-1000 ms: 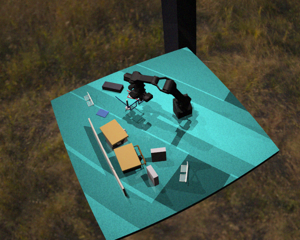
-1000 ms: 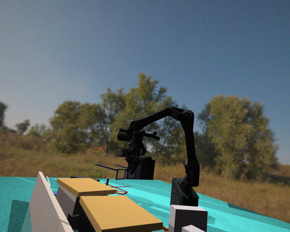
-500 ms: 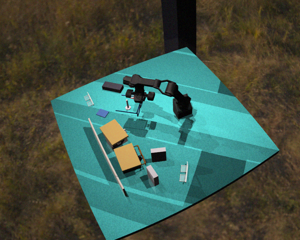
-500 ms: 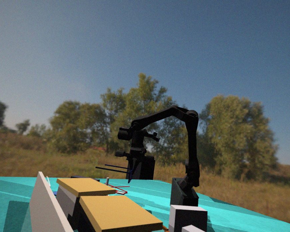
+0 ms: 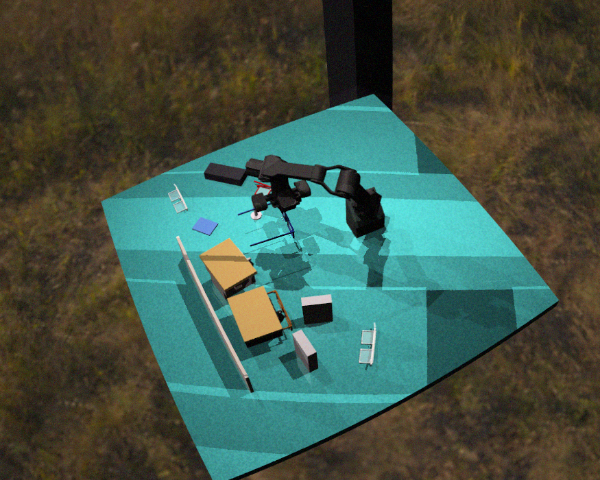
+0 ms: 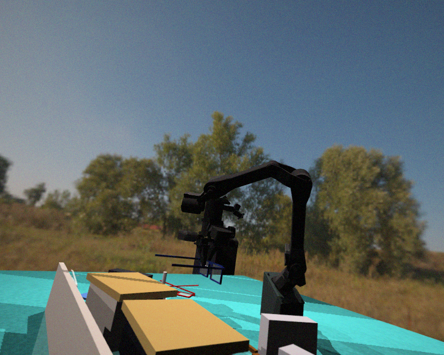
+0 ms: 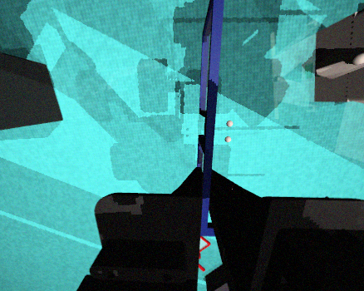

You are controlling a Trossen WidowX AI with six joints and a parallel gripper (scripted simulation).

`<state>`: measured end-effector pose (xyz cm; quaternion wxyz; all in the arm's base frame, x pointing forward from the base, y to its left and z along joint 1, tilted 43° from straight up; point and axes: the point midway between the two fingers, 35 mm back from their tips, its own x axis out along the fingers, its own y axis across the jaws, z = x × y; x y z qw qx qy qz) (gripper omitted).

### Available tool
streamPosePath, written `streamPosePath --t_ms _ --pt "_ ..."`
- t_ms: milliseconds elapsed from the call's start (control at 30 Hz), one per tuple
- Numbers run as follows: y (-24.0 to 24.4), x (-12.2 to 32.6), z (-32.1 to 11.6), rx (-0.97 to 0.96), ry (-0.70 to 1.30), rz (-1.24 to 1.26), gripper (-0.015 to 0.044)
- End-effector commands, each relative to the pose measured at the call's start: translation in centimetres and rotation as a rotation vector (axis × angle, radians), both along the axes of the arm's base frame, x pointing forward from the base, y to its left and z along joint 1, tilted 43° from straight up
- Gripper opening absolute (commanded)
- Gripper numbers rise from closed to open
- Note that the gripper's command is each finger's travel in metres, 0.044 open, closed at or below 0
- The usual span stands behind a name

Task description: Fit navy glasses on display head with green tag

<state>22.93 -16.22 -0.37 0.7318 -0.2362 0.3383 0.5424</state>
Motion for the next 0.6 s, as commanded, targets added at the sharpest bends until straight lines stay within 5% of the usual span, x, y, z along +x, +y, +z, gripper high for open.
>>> streamPosePath --t_ms 0,567 --pt "0.8 0.1 0.4 -0.009 -0.074 0.095 0.0" --pt "1.7 0.7 -0.5 -0.015 -0.164 0.197 0.0"
